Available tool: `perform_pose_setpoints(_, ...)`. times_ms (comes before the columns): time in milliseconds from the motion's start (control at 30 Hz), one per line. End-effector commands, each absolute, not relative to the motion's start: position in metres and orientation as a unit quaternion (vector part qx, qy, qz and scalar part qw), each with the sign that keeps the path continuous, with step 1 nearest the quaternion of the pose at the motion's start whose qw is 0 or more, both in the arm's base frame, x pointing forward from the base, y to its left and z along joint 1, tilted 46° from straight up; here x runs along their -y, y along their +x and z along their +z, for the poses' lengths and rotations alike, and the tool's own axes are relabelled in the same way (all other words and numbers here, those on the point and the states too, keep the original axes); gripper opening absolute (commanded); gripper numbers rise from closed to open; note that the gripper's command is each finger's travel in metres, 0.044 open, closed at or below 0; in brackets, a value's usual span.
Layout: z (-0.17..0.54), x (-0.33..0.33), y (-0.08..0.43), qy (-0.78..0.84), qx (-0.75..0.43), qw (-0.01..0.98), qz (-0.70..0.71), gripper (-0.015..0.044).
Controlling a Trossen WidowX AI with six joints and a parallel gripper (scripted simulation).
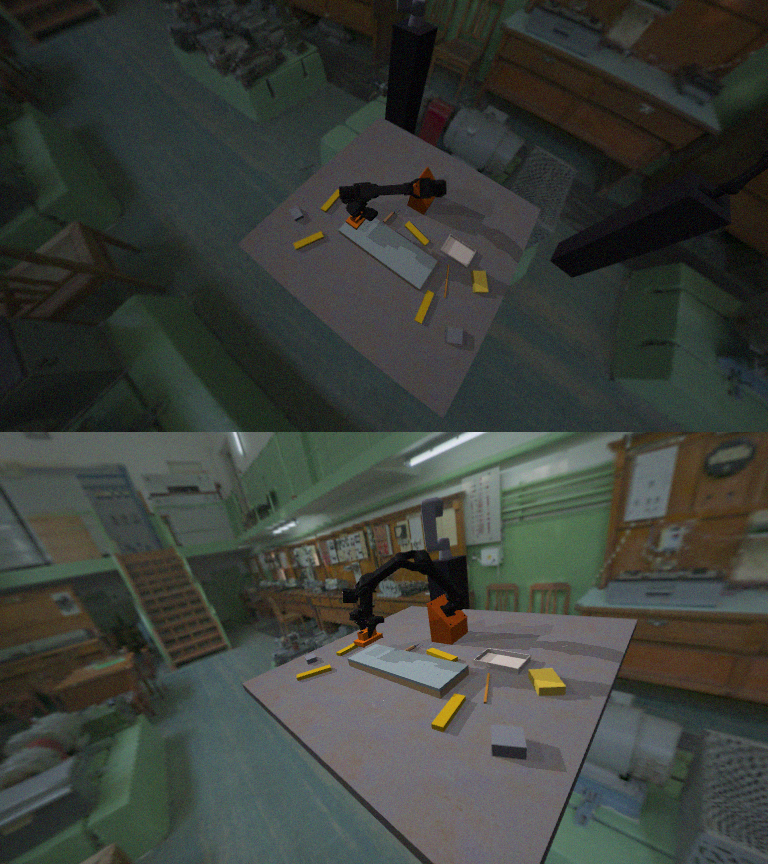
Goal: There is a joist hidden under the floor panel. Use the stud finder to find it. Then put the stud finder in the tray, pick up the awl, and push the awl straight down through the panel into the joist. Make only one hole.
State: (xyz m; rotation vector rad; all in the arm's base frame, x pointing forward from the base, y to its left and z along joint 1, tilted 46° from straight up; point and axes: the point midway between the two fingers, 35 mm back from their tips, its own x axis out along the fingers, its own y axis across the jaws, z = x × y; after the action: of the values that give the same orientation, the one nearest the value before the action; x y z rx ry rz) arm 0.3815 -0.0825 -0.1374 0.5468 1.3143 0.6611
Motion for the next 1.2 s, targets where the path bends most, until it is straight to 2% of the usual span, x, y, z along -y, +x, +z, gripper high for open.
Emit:
perform_pose_setpoints(0, -0.143, 0.078, 0.382, 0.249, -0.588, 0.711, 0.295, 0.0)
perform_pose_setpoints(1167, -0.172, 0.037, 0.372, 0.25, -0.588, 0.71, 0.297, 0.0)
